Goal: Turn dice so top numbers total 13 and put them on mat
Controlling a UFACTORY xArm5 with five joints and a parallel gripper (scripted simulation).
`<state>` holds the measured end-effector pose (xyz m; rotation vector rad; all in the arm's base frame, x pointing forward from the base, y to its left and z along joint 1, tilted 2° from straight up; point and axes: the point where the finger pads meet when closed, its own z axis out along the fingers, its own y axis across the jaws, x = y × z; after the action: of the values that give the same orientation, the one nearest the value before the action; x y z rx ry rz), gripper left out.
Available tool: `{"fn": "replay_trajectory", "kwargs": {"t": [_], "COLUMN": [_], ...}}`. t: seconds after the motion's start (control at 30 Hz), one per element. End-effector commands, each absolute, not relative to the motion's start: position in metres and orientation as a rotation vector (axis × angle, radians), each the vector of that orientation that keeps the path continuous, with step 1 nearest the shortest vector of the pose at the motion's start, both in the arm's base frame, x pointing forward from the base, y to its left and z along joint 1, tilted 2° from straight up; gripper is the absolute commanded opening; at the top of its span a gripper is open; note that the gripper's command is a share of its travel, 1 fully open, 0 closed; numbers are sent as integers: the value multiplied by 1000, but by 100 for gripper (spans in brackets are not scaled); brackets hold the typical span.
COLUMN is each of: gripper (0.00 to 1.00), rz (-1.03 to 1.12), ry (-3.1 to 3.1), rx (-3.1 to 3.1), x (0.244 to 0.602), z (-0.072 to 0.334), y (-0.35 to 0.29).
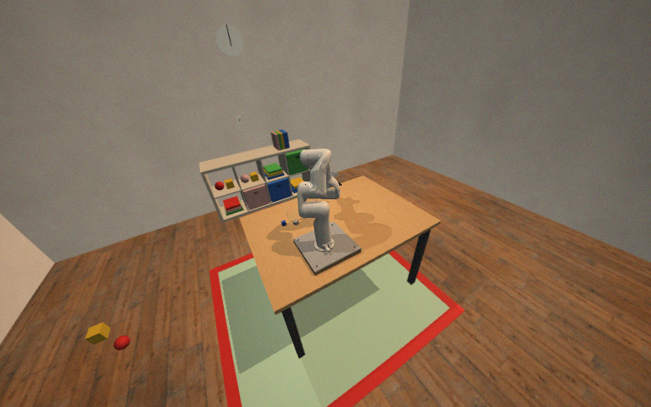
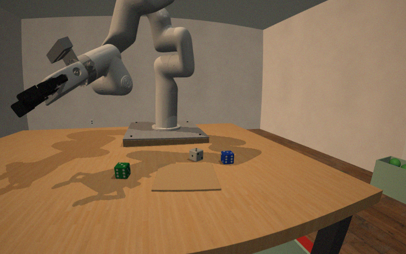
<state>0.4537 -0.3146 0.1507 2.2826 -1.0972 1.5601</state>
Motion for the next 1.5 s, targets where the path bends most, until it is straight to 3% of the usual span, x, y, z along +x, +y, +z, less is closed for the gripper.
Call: {"fn": "replay_trajectory", "kwargs": {"t": [0.0, 0.77, 1.1, 1.47], "gripper": [100, 100, 100, 100], "rz": [1564, 1530, 1353, 941], "ry": [-1096, -1157, -1395, -1757], "rx": [2280, 2326, 2474, 2586], "x": [454, 461, 477, 474], "z": [152, 148, 133, 119], "y": [-315, -306, -266, -192]}}
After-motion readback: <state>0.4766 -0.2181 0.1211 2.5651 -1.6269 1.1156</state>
